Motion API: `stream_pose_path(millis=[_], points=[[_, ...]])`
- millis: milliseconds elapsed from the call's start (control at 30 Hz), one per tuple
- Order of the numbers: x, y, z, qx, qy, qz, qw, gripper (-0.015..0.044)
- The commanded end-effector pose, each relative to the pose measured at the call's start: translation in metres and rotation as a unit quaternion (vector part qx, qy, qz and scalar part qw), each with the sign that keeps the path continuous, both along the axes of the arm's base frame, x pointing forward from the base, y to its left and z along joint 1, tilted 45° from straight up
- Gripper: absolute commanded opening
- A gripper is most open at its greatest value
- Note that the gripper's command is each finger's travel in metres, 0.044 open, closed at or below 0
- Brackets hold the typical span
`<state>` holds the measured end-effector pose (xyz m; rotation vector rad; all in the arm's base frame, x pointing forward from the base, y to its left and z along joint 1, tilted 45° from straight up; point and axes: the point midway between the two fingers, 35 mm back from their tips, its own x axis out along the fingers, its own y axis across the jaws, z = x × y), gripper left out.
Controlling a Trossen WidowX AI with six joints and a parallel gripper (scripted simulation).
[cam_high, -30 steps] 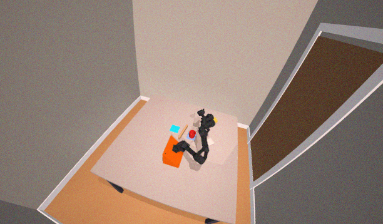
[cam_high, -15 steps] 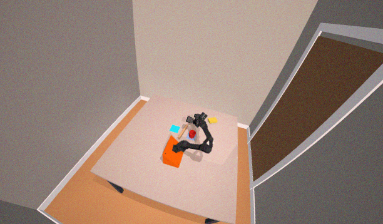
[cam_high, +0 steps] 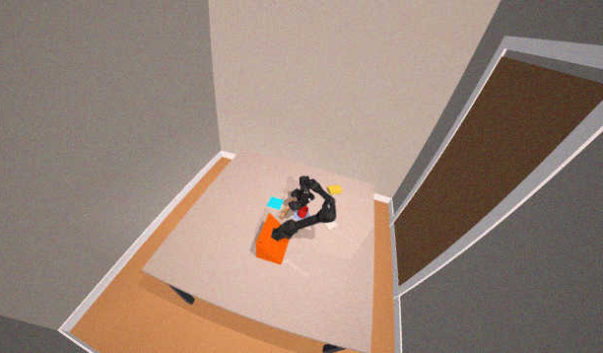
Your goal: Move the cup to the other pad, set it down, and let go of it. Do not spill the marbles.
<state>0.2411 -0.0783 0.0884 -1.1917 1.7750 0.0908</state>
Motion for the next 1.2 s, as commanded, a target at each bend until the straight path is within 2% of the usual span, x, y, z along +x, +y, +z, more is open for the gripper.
stream_pose_path(millis=[0,1167], points=[[0.001,-0.002,0.003,-0.014,0.033,0.016,0.999,0.0148],[-0.001,-0.032,-0.029,-0.013,0.032,0.017,0.999,0.0148]])
